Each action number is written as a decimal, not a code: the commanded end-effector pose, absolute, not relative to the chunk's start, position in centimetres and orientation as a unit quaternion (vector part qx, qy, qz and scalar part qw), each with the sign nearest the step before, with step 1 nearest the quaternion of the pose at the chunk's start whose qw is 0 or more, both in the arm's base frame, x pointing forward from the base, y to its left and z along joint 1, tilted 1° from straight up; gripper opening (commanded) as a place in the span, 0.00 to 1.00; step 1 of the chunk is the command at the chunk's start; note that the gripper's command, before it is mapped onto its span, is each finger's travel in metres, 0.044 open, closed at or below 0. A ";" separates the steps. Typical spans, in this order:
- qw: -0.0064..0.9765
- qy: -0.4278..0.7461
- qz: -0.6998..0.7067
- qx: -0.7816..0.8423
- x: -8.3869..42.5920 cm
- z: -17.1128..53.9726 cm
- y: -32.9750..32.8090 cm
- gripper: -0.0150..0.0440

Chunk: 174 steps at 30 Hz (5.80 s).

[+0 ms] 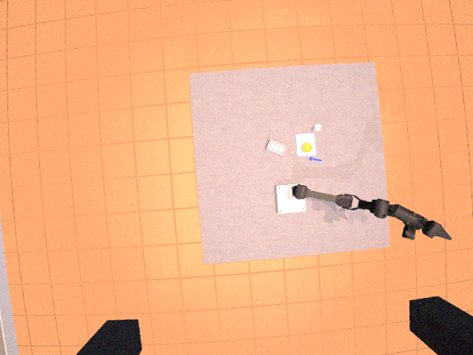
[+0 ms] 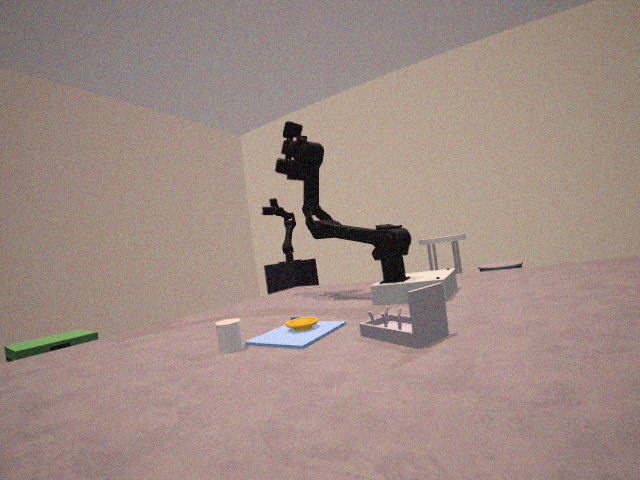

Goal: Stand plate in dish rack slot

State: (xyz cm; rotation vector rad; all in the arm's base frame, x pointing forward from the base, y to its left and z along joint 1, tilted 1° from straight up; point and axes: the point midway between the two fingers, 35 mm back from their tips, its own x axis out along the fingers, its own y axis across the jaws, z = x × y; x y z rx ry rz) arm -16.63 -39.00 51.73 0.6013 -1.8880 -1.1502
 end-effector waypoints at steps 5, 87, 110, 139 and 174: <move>0.432 -0.763 -0.433 0.209 -16.9 54.2 -36.2 0.93; 0.880 -0.306 0.124 -0.342 27.2 55.0 12.3 0.93; 0.940 0.044 0.125 -0.313 38.8 37.6 6.2 0.93; 0.861 0.485 0.047 -0.142 36.5 14.9 -5.5 0.93; 0.719 0.695 -0.016 0.003 28.2 4.4 -10.2 0.93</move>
